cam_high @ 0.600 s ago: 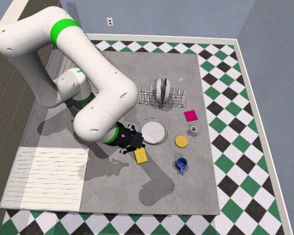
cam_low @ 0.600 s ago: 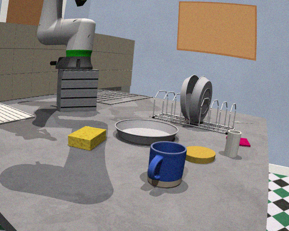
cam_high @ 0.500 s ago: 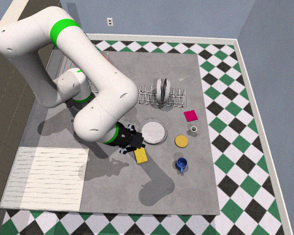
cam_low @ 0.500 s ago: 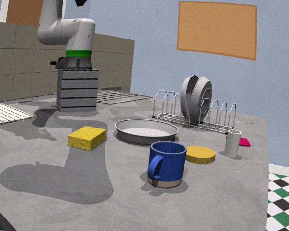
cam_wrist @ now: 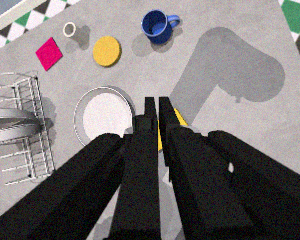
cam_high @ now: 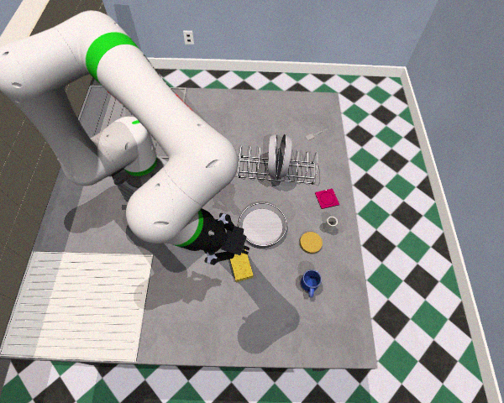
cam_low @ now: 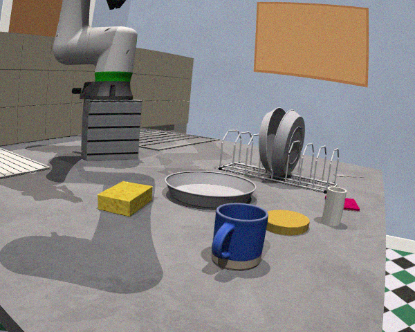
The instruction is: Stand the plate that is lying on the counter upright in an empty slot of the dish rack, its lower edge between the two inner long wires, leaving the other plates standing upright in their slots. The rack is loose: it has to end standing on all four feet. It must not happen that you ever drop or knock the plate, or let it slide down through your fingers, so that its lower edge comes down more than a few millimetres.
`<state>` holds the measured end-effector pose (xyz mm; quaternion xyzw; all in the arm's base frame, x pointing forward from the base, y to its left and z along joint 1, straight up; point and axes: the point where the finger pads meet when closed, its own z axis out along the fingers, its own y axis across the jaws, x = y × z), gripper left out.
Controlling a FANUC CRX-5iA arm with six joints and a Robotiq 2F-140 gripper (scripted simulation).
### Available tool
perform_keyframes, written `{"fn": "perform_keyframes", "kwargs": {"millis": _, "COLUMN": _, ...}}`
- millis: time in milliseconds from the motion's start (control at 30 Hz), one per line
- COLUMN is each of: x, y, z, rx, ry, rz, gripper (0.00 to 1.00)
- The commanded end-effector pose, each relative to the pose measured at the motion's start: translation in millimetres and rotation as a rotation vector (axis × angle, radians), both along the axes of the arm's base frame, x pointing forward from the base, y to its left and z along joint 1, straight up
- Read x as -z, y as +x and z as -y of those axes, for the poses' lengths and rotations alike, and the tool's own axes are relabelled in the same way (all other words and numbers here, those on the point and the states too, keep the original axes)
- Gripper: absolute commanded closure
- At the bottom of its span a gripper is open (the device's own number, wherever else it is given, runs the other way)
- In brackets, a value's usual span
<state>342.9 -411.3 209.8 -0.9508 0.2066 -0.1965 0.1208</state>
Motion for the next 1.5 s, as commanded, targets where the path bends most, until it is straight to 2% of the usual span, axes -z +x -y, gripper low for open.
{"fn": "perform_keyframes", "kwargs": {"millis": 0, "x": -0.3, "y": 0, "z": 0, "rx": 0.003, "ry": -0.001, "rz": 0.0, "gripper": 0.0}}
{"fn": "perform_keyframes", "kwargs": {"millis": 100, "x": 6.3, "y": 4, "z": -7, "rx": 0.035, "ry": 0.011, "rz": -0.011, "gripper": 0.0}}
{"fn": "perform_keyframes", "kwargs": {"millis": 200, "x": 24.1, "y": 13, "z": -25, "rx": 0.121, "ry": 0.039, "rz": -0.037, "gripper": 0.0}}
{"fn": "perform_keyframes", "kwargs": {"millis": 433, "x": 46.7, "y": 21, "z": -48, "rx": 0.228, "ry": 0.071, "rz": -0.068, "gripper": 0.0}}
{"fn": "perform_keyframes", "kwargs": {"millis": 500, "x": 46.7, "y": 21, "z": -48, "rx": 0.228, "ry": 0.071, "rz": -0.068, "gripper": 0.0}}
{"fn": "perform_keyframes", "kwargs": {"millis": 533, "x": 56.5, "y": 24, "z": -58, "rx": 0.274, "ry": 0.083, "rz": -0.08, "gripper": 0.0}}
{"fn": "perform_keyframes", "kwargs": {"millis": 667, "x": 68.3, "y": 26, "z": -70, "rx": 0.33, "ry": 0.098, "rz": -0.093, "gripper": 0.0}}
{"fn": "perform_keyframes", "kwargs": {"millis": 1000, "x": 100.2, "y": 30, "z": -103, "rx": 0.477, "ry": 0.133, "rz": -0.122, "gripper": 0.0}}
{"fn": "perform_keyframes", "kwargs": {"millis": 1067, "x": 100.2, "y": 30, "z": -103, "rx": 0.477, "ry": 0.133, "rz": -0.122, "gripper": 0.0}}
{"fn": "perform_keyframes", "kwargs": {"millis": 1100, "x": 109.3, "y": 30, "z": -113, "rx": 0.518, "ry": 0.143, "rz": -0.128, "gripper": 0.0}}
{"fn": "perform_keyframes", "kwargs": {"millis": 1467, "x": 140.5, "y": 27, "z": -145, "rx": 0.659, "ry": 0.177, "rz": -0.142, "gripper": 0.0}}
